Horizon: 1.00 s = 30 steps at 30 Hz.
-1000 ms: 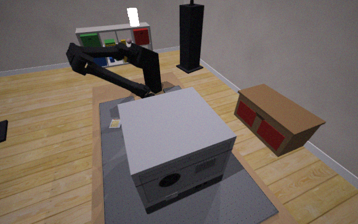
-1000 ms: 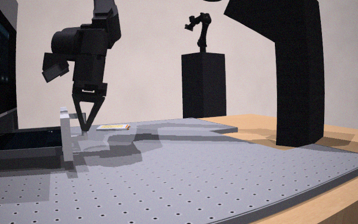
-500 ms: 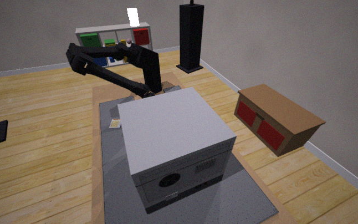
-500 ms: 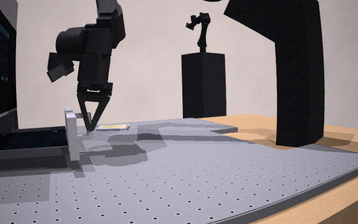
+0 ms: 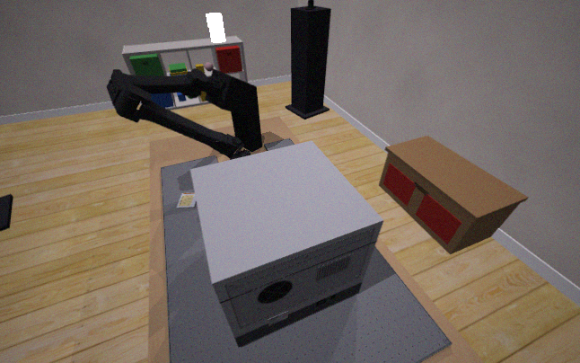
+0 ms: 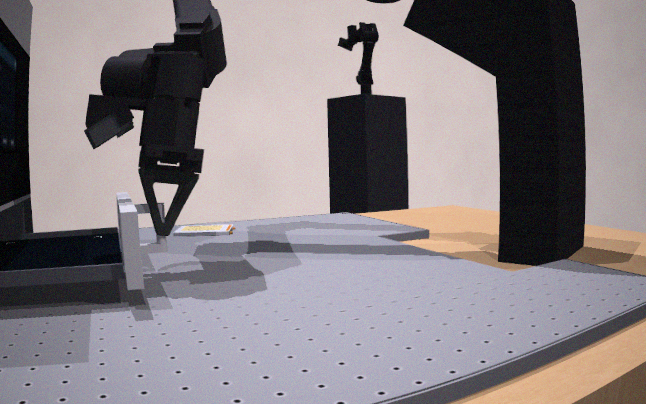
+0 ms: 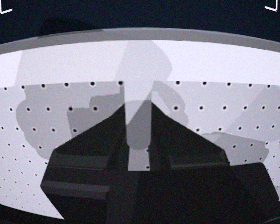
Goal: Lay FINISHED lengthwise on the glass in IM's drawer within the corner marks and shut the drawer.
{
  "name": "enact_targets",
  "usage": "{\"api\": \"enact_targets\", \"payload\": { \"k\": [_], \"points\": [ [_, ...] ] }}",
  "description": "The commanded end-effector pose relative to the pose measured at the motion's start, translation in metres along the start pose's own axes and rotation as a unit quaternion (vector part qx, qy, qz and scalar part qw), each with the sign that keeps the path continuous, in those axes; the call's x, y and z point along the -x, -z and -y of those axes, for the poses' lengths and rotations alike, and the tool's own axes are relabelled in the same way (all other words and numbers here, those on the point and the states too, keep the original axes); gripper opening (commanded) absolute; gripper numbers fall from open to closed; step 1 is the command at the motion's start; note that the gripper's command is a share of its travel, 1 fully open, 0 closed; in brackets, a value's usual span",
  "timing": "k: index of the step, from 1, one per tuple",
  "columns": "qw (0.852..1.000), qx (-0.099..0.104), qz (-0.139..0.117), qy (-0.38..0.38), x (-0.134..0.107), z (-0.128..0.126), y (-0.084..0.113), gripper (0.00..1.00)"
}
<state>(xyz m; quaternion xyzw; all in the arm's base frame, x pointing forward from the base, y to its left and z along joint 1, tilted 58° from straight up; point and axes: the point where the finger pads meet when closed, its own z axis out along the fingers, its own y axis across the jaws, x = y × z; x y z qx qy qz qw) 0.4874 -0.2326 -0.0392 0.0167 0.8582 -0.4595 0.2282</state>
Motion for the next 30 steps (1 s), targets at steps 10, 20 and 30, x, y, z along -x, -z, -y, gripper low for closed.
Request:
{"api": "enact_targets", "payload": {
  "k": [10,20,30],
  "points": [
    [1.0,-0.005,-0.013,0.002,-0.016,0.01,0.002,0.08],
    [1.0,0.001,-0.028,0.0,0.002,0.0,0.011,0.08],
    [0.997,-0.004,-0.081,-0.002,-0.033,0.009,0.005,0.08]
  ]
}}
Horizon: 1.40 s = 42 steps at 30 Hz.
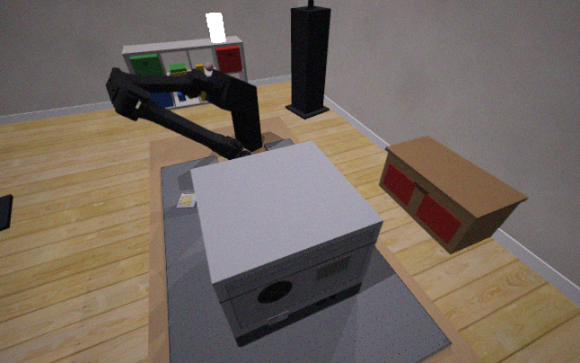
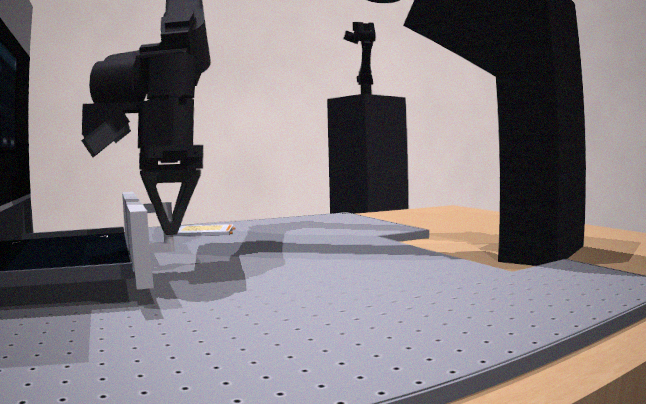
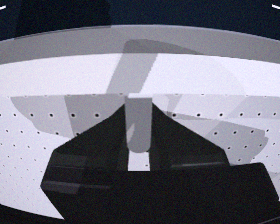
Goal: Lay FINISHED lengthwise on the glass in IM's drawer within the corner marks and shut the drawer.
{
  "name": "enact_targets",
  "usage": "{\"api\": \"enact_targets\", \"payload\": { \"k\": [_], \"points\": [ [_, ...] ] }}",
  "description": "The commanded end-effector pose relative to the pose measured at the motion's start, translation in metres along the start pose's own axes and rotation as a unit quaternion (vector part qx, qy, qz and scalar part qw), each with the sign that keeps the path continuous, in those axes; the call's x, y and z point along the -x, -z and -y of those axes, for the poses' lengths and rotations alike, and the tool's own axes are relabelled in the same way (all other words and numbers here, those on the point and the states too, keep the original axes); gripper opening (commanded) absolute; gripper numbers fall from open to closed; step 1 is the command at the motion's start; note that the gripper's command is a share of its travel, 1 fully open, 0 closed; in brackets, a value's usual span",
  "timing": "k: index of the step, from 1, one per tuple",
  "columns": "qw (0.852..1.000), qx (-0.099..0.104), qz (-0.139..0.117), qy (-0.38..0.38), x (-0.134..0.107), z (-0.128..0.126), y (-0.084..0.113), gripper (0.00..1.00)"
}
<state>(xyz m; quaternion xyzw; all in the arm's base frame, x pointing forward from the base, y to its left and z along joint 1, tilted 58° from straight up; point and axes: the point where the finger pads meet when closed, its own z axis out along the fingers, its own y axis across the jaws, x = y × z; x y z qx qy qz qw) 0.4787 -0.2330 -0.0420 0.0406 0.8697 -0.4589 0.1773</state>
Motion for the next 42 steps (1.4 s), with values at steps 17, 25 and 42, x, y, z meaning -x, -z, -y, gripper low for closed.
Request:
{"api": "enact_targets", "payload": {
  "k": [17,25,42],
  "points": [
    [1.0,-0.006,-0.017,-0.004,-0.041,0.01,0.001,0.08],
    [1.0,-0.005,-0.018,0.0,-0.051,0.008,0.001,0.08],
    [1.0,-0.003,-0.023,0.001,-0.061,0.006,0.001,0.08]
  ]
}}
